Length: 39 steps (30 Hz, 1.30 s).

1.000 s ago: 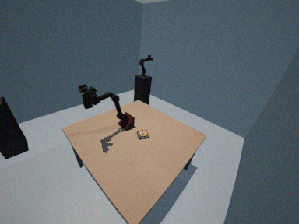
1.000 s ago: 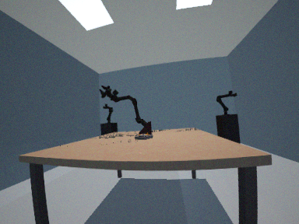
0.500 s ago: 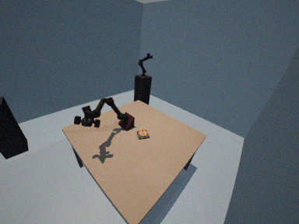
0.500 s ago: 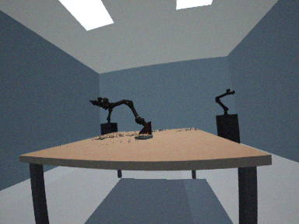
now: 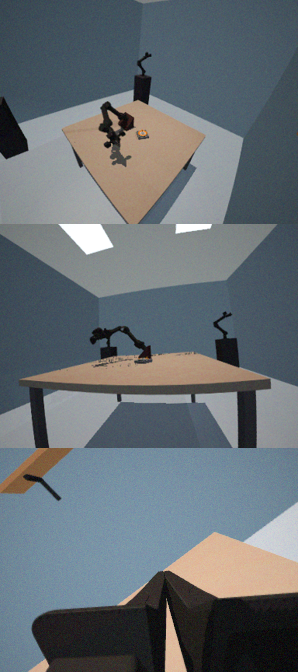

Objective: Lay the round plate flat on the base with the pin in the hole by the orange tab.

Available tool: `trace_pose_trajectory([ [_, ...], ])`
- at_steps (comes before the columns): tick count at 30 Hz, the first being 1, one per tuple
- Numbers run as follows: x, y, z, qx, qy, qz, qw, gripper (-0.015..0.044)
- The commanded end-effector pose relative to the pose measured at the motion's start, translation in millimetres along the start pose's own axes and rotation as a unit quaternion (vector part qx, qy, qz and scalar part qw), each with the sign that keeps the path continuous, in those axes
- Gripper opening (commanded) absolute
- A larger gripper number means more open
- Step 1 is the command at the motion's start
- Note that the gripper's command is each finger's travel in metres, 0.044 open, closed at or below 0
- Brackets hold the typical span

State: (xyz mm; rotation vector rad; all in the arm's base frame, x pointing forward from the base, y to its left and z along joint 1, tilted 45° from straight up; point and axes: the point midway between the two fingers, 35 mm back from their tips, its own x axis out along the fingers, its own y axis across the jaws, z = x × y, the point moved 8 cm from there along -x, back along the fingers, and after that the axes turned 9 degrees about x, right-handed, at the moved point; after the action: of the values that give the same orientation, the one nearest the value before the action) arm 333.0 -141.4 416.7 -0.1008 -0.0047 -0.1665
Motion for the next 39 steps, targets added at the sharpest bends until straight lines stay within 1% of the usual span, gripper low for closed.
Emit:
trace_pose_trajectory([
  [1, 23, 34, -47, 0.066, 0.096, 0.017, 0.993, 0.0],
  [4, 34, 64, -85, 0.104, 0.175, 0.02, 0.979, 0.0],
  [6, 36, 76, -100, 0.116, 0.207, 0.02, 0.971, 0.0],
  [7, 38, 92, -118, 0.127, 0.246, 0.018, 0.961, 0.0],
  [12, 30, 147, -182, 0.139, 0.381, -0.002, 0.914, 0.0],
  [13, 29, 150, -185, 0.138, 0.387, -0.003, 0.911, 0.0],
  [15, 19, 171, -207, 0.127, 0.433, -0.014, 0.892, 0.0],
  [17, 2, 197, -235, 0.101, 0.491, -0.033, 0.865, 0.0],
  [20, -26, 225, -267, 0.052, 0.551, -0.06, 0.831, 0.0],
  [22, -34, 232, -276, 0.037, 0.566, -0.071, 0.821, 0.0],
  [23, -45, 239, -286, 0.017, 0.582, -0.084, 0.808, 0.0],
  [26, -90, 259, -318, -0.078, 0.624, -0.137, 0.766, 0.0],
  [28, -120, 265, -334, -0.152, 0.63, -0.171, 0.742, 0.0],
  [30, -128, 266, -338, -0.173, 0.629, -0.179, 0.737, 0.0],
  [33, -152, 267, -346, -0.242, 0.616, -0.204, 0.721, 0.0],
  [39, -154, 267, -348, -0.248, 0.615, -0.205, 0.72, 0.0],
])
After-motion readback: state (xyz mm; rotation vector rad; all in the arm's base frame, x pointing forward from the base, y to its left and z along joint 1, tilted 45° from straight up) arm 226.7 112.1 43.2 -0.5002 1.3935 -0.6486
